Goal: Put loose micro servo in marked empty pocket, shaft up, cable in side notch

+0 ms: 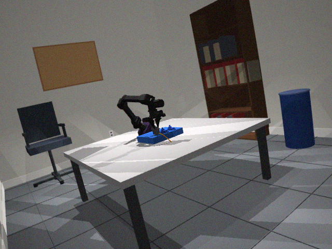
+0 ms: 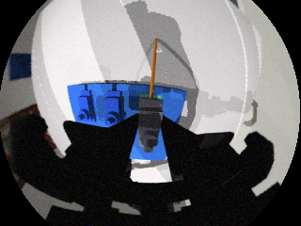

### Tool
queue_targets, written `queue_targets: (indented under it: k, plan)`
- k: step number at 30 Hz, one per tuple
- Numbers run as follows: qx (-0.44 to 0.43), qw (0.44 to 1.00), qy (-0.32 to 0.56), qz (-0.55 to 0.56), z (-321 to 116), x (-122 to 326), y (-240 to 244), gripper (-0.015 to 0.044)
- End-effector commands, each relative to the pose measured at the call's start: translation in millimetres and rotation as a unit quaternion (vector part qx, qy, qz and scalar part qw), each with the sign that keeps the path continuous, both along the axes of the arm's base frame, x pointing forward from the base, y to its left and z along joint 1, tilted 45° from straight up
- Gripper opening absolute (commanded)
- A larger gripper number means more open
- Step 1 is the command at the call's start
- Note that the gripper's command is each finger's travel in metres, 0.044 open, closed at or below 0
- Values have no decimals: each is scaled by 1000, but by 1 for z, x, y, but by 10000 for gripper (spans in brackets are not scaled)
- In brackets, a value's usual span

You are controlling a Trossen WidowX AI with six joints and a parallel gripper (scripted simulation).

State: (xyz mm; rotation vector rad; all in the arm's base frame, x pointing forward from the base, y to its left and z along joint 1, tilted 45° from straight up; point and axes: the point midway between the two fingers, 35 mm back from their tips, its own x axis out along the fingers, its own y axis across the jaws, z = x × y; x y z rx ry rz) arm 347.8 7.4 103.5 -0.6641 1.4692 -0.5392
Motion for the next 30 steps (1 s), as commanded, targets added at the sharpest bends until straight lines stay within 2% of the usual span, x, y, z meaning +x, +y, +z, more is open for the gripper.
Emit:
queue_targets:
  k: [1, 30]
  plan:
    - [-2, 1000, 2, 2, -2, 0, -3, 0]
    - [-3, 1000, 2, 2, -19, 1, -20, 0]
